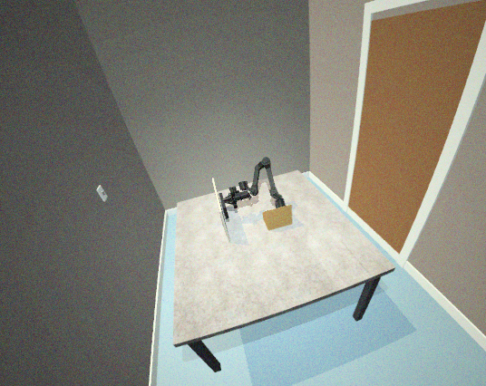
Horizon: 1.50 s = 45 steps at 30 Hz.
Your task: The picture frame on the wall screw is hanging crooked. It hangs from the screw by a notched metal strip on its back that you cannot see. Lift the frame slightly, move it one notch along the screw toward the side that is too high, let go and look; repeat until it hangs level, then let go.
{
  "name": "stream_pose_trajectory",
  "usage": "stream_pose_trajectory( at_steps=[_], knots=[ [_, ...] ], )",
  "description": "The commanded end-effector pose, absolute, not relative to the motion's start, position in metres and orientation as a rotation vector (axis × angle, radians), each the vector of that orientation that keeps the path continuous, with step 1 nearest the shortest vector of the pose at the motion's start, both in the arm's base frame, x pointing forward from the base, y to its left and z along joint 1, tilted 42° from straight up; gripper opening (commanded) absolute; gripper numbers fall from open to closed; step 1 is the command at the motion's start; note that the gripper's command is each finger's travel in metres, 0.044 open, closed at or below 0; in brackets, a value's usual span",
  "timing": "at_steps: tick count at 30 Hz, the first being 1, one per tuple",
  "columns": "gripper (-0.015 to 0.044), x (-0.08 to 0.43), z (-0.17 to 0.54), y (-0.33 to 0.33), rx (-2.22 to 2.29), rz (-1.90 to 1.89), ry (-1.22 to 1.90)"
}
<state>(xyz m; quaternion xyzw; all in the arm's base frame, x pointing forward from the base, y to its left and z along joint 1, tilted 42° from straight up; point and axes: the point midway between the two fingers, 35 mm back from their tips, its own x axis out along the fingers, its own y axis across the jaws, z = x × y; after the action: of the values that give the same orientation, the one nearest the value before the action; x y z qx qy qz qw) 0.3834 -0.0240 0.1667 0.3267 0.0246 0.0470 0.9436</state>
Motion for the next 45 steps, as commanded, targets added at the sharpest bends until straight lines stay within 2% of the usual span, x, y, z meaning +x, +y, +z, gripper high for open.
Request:
stream_pose_trajectory(
  at_steps=[1, 45],
  knots=[
    [0.0, 0.3841, 0.17, -0.0233, 0.667, 0.102, 0.044],
    [0.0, 0.3845, 0.1752, -0.0262, 0.666, 0.102, 0.044]
  ],
)
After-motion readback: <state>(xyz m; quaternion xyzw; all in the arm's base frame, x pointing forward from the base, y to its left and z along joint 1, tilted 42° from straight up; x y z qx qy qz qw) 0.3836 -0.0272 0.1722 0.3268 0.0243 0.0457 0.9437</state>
